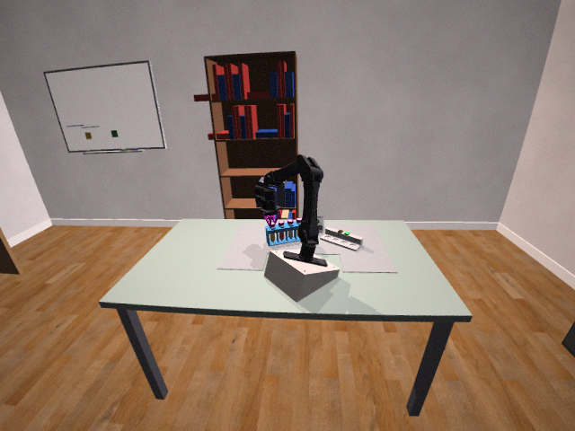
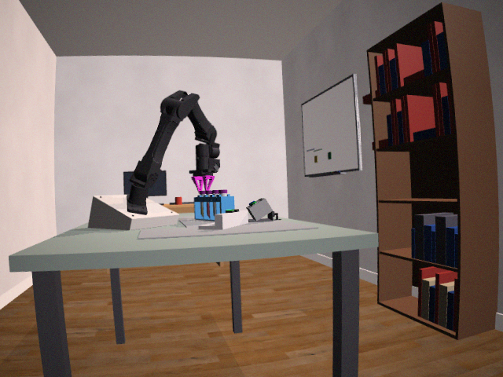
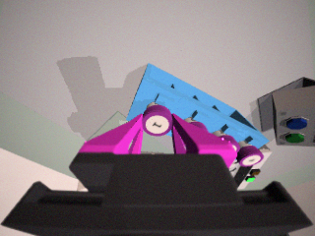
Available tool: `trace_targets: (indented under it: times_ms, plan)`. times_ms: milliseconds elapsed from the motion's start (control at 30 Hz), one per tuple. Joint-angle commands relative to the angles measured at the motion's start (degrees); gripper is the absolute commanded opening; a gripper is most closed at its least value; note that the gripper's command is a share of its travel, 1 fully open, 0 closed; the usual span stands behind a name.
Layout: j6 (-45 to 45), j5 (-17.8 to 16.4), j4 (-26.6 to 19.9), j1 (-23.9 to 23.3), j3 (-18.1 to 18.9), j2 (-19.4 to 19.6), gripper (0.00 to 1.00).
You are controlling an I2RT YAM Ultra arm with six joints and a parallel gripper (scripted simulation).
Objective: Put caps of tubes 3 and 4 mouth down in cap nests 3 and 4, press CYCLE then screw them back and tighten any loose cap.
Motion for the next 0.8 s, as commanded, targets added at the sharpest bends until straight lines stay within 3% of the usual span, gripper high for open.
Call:
trace_targets:
  times_ms: [0,267,767]
  plan:
    - [7.7,0.0,0.3,0.1,0.2,-0.4,0.00]
    - [13.9,0.0,0.3,0.1,0.2,-0.4,0.00]
    - [13.9,0.0,0.3,0.1,0.2,-0.4,0.00]
